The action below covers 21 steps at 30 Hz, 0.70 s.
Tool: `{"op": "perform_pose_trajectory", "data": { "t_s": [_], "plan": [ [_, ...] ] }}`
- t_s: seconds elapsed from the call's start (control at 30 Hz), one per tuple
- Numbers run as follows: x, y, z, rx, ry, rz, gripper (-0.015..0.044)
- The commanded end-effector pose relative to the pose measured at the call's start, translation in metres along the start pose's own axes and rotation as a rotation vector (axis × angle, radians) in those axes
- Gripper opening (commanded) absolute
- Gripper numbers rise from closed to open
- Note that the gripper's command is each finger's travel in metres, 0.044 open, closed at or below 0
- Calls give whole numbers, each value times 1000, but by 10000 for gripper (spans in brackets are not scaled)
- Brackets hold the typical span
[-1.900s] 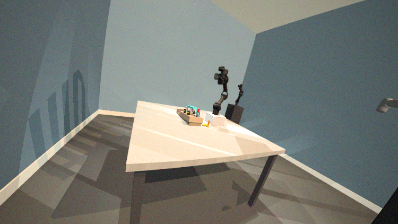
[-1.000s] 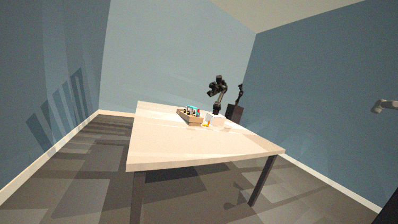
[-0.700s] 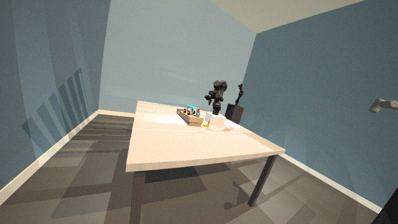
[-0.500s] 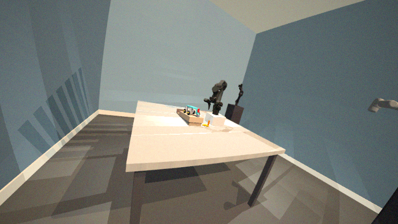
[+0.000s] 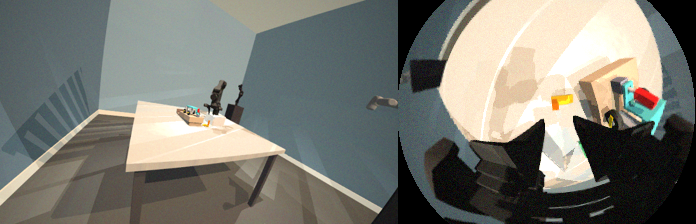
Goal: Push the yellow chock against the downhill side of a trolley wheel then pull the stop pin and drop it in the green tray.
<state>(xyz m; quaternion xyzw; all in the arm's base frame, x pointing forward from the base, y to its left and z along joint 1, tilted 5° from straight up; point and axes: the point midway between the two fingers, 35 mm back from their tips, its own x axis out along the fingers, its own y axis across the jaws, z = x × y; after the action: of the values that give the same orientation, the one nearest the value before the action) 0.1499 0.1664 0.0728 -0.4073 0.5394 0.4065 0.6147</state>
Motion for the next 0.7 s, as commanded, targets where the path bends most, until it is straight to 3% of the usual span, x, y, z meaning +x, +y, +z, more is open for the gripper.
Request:
{"op": "perform_pose_trajectory", "data": {
  "t_s": [0.0, 0.3, 0.67],
  "plan": [
    [11, 0, -1, -10, 8, -1, 190],
    [43, 0, -2, -10, 9, -2, 190],
    [53, 0, -2, -10, 9, -1, 190]
  ]
}}
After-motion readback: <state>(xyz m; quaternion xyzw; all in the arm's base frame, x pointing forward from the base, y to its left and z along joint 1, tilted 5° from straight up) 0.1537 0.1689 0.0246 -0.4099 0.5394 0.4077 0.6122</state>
